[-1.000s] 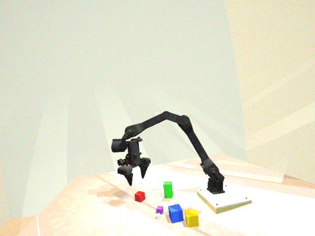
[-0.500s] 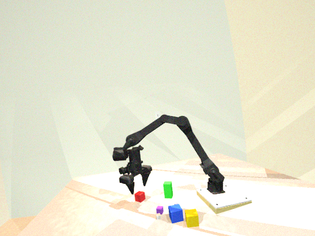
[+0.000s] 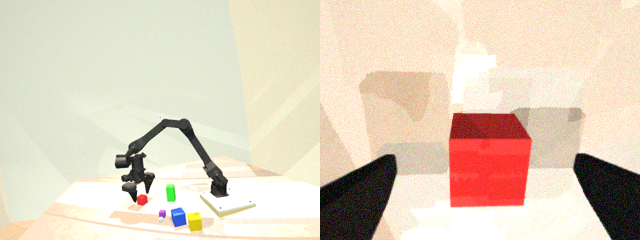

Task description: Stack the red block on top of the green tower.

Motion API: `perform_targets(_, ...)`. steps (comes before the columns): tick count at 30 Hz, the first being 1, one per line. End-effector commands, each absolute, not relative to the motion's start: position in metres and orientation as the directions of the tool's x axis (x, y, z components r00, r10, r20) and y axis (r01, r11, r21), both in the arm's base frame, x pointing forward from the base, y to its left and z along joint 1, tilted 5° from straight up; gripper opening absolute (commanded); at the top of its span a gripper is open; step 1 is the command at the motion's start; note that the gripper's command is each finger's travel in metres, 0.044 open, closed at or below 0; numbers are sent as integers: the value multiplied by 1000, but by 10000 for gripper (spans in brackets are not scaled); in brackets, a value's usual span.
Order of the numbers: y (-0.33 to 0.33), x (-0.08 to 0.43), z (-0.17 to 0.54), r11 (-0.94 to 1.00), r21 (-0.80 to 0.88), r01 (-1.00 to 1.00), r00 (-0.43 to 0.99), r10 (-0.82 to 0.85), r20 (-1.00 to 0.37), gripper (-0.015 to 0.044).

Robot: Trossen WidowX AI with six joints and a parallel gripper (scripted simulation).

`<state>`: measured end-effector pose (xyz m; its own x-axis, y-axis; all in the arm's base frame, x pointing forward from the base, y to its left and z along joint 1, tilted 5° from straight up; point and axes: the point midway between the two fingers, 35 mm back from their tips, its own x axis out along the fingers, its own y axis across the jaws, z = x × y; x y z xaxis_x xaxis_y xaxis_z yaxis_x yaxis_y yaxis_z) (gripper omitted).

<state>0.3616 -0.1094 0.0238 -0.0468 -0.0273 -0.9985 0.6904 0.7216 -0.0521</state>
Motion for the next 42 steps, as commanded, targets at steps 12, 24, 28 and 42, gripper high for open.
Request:
perform_targets(12, -109, 359, 3, 719, -50, 693, -50, -21, -999, 440)
perform_targets(24, -108, 359, 3, 719, -50, 693, -50, -21, -999, 440)
perform_targets(28, -108, 359, 3, 719, -50, 693, -50, -21, -999, 335)
perform_targets(42, -108, 359, 3, 719, -50, 693, -50, -21, -999, 105)
